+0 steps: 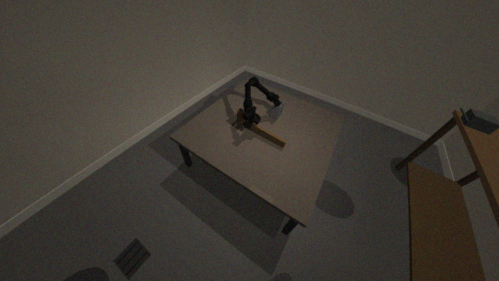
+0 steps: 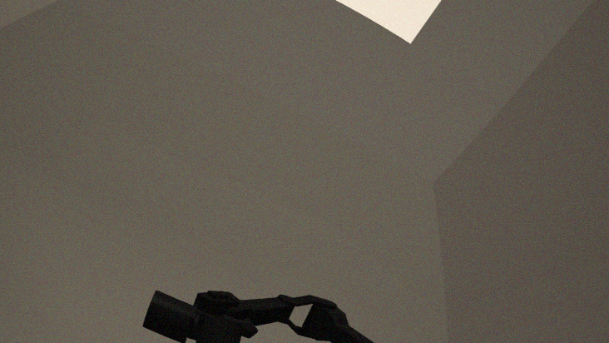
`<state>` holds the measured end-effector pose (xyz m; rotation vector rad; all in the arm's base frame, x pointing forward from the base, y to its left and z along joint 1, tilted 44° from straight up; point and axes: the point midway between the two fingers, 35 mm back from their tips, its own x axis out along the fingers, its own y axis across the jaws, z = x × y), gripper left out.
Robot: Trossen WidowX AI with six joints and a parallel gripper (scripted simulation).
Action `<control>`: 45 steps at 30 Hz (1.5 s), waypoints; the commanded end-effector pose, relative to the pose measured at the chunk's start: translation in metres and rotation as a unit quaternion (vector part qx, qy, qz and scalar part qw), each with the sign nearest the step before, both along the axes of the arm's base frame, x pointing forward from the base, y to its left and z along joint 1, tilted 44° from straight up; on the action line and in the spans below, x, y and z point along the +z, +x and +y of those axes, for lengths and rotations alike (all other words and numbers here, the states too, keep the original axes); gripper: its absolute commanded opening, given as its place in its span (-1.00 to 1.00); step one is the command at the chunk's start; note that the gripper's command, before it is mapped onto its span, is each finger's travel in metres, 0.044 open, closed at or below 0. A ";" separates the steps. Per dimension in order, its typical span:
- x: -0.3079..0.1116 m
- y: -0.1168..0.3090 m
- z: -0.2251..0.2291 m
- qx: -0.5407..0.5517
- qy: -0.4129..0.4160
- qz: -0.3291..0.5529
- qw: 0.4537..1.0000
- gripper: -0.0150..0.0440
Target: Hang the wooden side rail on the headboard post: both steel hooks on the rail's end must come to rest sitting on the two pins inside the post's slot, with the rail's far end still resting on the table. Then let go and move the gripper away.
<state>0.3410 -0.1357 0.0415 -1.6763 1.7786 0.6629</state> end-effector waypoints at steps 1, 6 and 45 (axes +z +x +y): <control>0.005 0.002 -0.001 0.001 -0.001 -0.005 1.000 -0.49; 0.005 0.002 -0.001 0.001 -0.001 -0.005 1.000 -0.49; 0.007 0.001 -0.005 0.001 -0.002 -0.005 1.000 -0.49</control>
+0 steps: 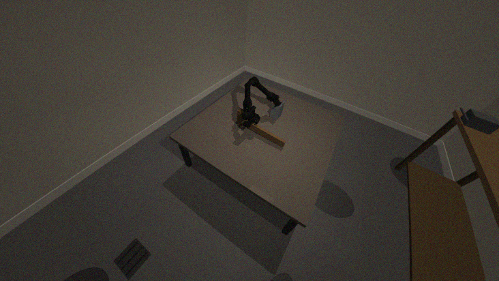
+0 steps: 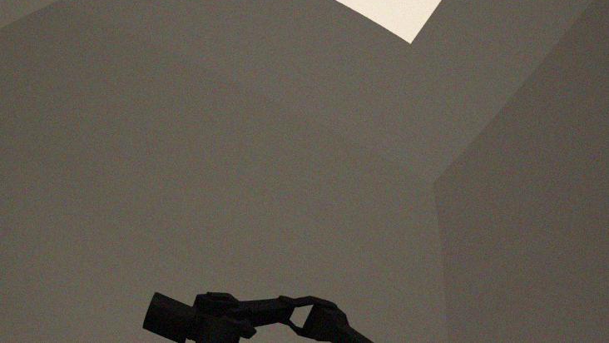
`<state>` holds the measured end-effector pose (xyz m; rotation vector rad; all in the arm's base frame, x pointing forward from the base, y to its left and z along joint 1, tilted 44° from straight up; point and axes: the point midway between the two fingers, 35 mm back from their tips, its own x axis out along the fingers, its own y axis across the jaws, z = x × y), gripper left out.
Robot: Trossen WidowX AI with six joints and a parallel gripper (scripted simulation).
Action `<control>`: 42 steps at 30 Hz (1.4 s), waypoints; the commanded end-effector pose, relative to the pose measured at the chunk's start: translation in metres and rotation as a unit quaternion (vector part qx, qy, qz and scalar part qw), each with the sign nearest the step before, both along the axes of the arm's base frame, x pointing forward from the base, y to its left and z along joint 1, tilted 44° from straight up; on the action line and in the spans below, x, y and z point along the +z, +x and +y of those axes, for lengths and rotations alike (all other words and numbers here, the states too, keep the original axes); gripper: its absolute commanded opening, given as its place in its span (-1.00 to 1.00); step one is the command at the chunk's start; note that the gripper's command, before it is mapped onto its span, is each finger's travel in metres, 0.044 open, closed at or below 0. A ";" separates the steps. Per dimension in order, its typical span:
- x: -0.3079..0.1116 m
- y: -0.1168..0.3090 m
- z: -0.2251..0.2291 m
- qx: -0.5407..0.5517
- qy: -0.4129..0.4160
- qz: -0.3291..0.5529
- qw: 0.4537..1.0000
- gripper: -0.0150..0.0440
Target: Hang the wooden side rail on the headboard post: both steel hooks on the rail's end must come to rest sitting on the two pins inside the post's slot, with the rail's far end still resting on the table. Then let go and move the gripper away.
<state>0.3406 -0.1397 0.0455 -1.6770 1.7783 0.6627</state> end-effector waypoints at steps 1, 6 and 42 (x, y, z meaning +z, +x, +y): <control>0.003 0.001 -0.001 0.001 -0.001 -0.005 1.000 -0.49; 0.004 0.001 -0.001 0.001 -0.001 -0.005 1.000 -0.49; 0.007 0.002 -0.003 0.001 -0.002 -0.005 1.000 -0.49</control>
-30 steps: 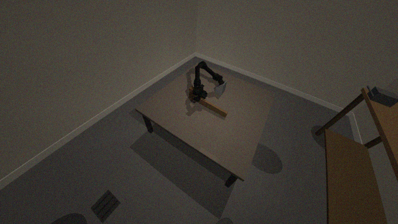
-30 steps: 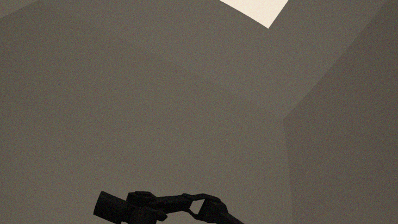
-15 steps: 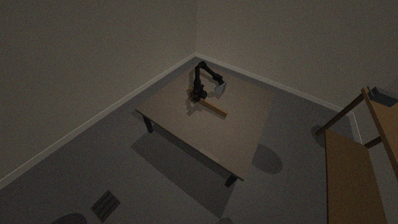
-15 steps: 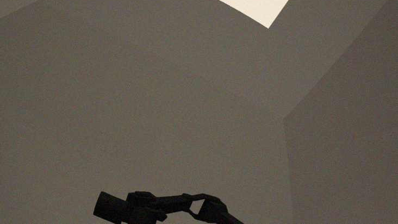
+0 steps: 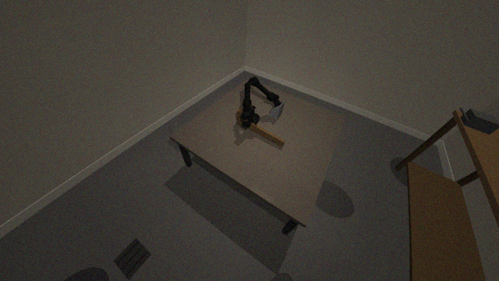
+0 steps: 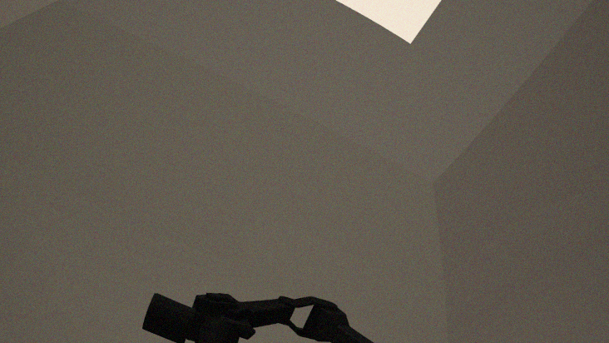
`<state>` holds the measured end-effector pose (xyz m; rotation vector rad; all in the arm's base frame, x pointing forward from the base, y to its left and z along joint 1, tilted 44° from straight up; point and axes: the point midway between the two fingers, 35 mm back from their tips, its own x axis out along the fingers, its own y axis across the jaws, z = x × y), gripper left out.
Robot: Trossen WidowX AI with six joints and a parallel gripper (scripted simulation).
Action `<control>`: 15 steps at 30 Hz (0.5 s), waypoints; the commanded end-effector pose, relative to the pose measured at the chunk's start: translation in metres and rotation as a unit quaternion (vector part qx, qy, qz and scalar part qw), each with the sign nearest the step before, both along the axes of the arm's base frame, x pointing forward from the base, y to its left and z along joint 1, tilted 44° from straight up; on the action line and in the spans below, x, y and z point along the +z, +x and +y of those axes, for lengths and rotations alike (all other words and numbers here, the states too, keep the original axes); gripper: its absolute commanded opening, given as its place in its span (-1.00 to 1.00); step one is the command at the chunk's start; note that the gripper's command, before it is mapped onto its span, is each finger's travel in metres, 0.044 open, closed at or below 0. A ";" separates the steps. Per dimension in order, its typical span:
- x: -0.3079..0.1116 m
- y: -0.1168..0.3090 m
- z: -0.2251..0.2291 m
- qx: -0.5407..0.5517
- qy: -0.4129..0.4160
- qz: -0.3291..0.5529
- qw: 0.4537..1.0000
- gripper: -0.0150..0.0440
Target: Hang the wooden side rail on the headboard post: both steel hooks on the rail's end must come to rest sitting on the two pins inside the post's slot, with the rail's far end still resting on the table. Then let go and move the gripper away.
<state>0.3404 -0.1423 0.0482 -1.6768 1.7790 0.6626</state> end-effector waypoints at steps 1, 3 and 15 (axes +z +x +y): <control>0.005 0.002 -0.001 0.001 -0.001 -0.005 1.000 -0.49; 0.005 0.002 -0.001 0.001 -0.001 -0.005 1.000 -0.49; 0.005 0.002 -0.002 0.001 -0.001 -0.005 1.000 -0.49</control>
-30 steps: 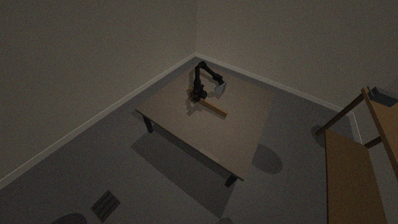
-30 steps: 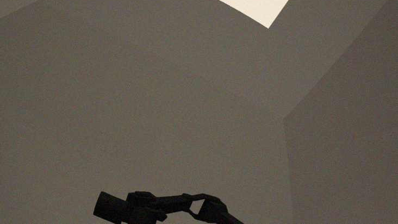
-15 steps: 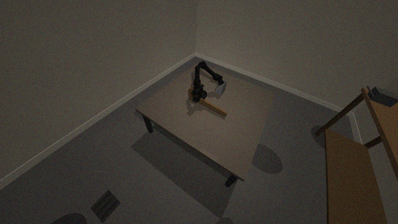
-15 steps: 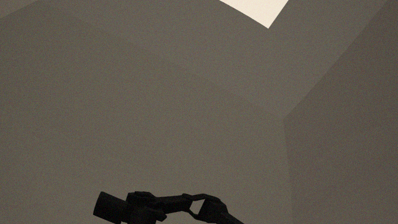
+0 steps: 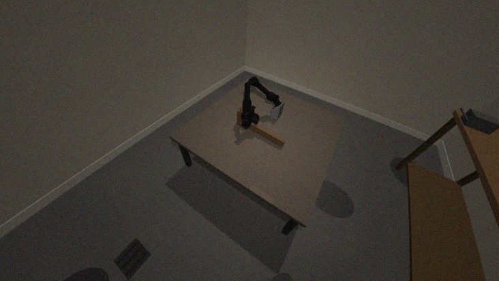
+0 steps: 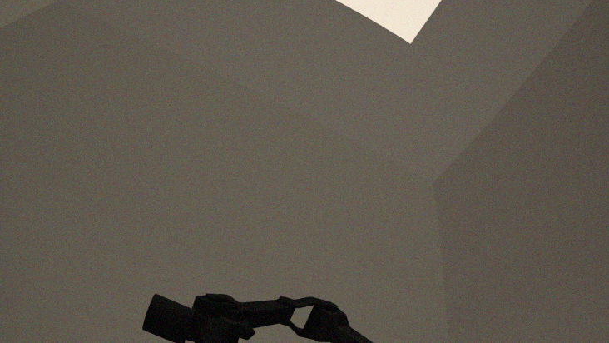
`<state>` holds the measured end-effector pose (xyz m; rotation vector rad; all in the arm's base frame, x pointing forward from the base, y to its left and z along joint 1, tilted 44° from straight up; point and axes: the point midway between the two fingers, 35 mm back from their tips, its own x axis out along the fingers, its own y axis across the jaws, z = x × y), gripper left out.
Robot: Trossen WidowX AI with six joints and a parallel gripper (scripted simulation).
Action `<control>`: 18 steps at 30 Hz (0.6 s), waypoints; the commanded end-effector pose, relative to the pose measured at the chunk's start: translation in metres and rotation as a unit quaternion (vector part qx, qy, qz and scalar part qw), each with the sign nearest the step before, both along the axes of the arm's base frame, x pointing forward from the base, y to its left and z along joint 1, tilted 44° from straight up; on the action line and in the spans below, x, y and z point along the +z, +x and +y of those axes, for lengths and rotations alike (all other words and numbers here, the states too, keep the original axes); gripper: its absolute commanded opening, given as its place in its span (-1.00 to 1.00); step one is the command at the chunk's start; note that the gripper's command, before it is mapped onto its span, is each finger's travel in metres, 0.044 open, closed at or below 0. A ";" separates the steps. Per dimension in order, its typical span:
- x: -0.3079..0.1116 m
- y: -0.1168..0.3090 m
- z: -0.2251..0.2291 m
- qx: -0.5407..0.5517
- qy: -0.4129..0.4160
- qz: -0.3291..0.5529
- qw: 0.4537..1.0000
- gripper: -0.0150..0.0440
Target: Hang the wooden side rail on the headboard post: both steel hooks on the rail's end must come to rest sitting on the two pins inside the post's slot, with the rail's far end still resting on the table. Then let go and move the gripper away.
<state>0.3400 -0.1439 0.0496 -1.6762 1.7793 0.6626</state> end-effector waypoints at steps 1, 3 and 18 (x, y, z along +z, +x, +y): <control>0.004 0.002 -0.001 0.002 -0.002 -0.005 1.000 -0.49; 0.004 0.002 -0.001 0.002 -0.002 -0.005 1.000 -0.49; 0.006 0.002 -0.001 0.002 -0.002 -0.005 1.000 -0.49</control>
